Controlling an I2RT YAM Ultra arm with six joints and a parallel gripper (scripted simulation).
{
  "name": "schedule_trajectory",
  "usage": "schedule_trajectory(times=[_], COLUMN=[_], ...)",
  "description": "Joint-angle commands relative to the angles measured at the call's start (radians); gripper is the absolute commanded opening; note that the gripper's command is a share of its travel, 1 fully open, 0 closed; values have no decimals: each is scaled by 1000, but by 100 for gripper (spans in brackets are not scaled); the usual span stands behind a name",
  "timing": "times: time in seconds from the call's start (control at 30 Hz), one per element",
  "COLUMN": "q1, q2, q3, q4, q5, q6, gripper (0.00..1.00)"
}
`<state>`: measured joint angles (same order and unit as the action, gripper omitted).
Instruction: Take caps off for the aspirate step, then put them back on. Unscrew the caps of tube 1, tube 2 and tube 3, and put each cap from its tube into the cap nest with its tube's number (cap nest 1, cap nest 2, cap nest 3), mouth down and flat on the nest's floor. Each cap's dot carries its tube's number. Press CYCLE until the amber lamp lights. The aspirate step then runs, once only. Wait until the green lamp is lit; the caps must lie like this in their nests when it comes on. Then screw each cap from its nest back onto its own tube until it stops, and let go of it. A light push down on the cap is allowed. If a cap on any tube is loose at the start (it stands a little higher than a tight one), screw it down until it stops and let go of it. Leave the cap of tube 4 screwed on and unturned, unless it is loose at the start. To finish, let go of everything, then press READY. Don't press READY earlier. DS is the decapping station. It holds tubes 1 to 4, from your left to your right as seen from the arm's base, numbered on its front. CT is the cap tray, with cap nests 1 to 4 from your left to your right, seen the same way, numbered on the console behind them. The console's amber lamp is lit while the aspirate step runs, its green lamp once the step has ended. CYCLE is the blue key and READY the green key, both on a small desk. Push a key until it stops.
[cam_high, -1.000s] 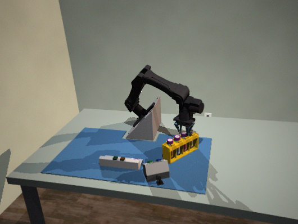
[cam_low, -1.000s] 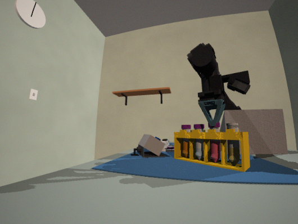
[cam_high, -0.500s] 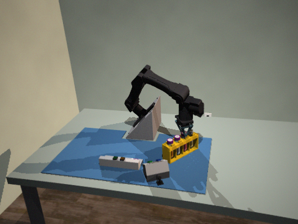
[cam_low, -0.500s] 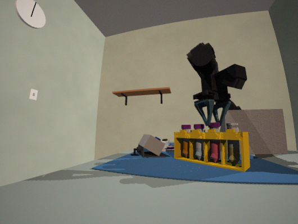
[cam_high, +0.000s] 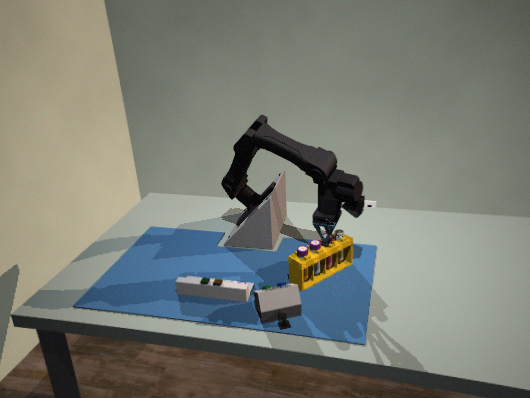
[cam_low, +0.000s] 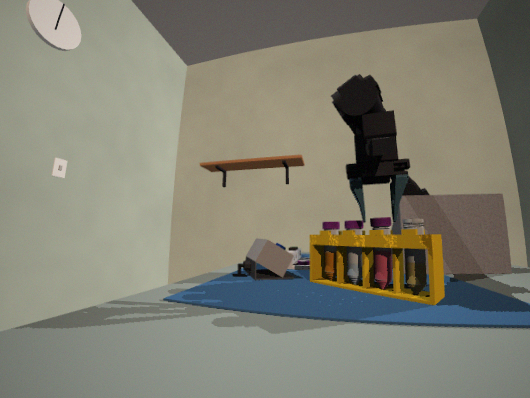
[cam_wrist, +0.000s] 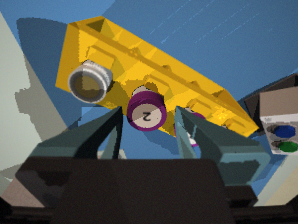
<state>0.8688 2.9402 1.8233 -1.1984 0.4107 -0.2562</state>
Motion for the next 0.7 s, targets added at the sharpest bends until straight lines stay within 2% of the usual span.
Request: schedule_trajectory(times=[0.0, 0.3, 0.33, 0.67], q1=[18, 20, 20, 19], q2=[-10, -12, -12, -12], q3=[11, 7, 7, 7], q4=[1, 2, 2, 2], q5=[-5, -7, -7, -7], q6=[263, 270, 270, 270], gripper=[49, 49, 0, 0])
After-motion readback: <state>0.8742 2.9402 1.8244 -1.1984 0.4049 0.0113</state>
